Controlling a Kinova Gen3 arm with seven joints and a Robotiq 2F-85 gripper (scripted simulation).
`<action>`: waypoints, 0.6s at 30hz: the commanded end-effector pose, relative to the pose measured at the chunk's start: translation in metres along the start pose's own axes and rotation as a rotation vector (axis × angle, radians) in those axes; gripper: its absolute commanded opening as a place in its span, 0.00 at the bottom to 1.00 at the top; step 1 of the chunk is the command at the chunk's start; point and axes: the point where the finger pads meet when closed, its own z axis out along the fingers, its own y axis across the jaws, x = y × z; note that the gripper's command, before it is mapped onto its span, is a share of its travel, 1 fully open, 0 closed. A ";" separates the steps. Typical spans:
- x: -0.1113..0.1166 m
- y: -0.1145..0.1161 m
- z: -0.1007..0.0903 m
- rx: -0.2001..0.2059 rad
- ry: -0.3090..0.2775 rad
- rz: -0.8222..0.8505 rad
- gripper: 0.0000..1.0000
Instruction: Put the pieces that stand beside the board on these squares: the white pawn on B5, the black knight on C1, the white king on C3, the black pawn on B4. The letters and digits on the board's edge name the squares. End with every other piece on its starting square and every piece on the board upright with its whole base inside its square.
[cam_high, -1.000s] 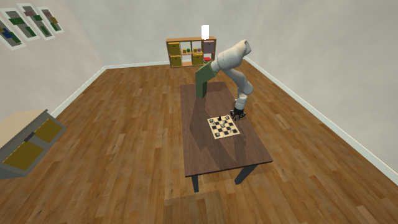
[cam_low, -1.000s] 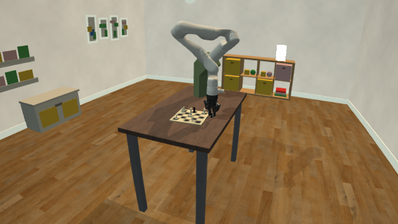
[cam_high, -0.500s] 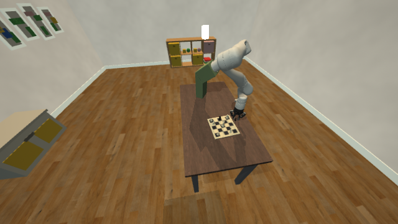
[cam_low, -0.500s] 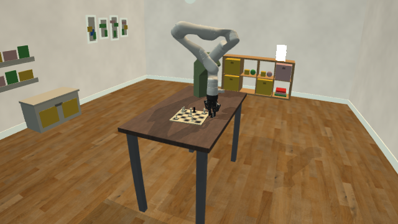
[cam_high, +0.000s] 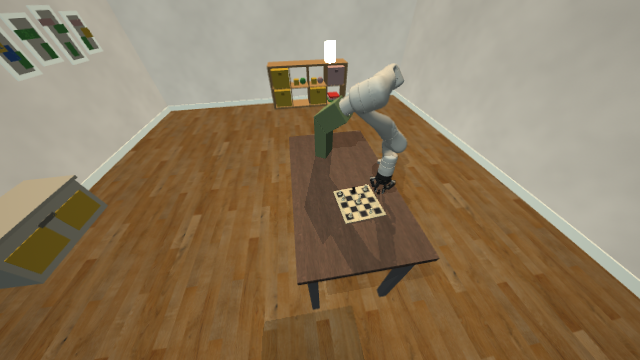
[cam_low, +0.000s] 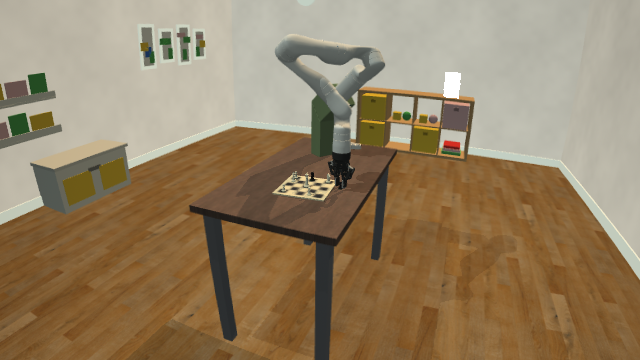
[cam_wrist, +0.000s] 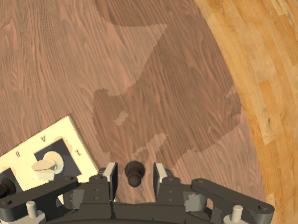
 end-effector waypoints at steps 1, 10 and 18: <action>-0.002 -0.001 0.002 0.002 -0.005 -0.004 0.34; -0.002 -0.001 0.002 0.002 -0.005 -0.004 0.00; -0.002 -0.001 0.002 0.002 -0.005 -0.004 0.00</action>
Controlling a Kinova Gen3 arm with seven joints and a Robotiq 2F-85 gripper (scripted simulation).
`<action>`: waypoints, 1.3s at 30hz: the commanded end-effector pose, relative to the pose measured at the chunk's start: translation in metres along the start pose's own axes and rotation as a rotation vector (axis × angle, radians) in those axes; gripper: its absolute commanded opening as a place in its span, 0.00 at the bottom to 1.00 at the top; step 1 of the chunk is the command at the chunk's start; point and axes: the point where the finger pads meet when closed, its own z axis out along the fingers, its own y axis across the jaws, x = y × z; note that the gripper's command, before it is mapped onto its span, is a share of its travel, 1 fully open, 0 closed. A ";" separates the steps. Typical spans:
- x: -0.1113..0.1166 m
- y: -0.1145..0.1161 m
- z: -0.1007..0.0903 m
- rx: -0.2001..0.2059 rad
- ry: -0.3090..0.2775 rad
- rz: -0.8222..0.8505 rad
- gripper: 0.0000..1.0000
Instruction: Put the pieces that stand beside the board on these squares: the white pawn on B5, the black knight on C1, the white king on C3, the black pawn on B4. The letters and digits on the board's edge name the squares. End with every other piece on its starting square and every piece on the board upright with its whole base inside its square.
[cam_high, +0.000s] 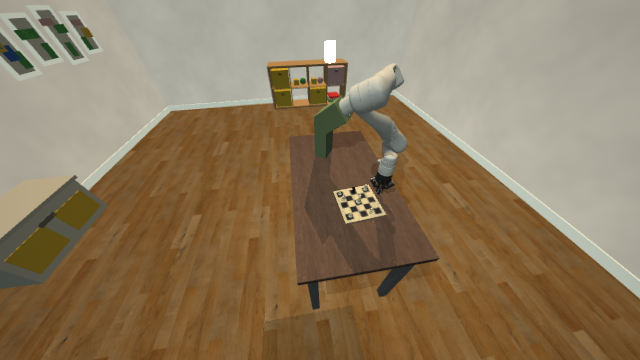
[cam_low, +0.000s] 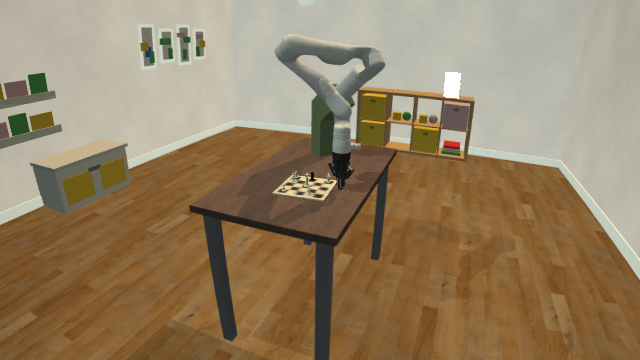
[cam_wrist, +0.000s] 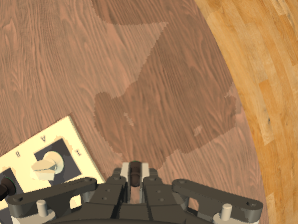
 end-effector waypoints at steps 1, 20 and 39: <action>-0.002 -0.001 0.002 0.002 -0.005 -0.004 0.00; -0.002 -0.001 0.002 0.002 -0.005 -0.004 0.00; 0.000 -0.003 -0.088 0.004 -0.004 -0.002 0.00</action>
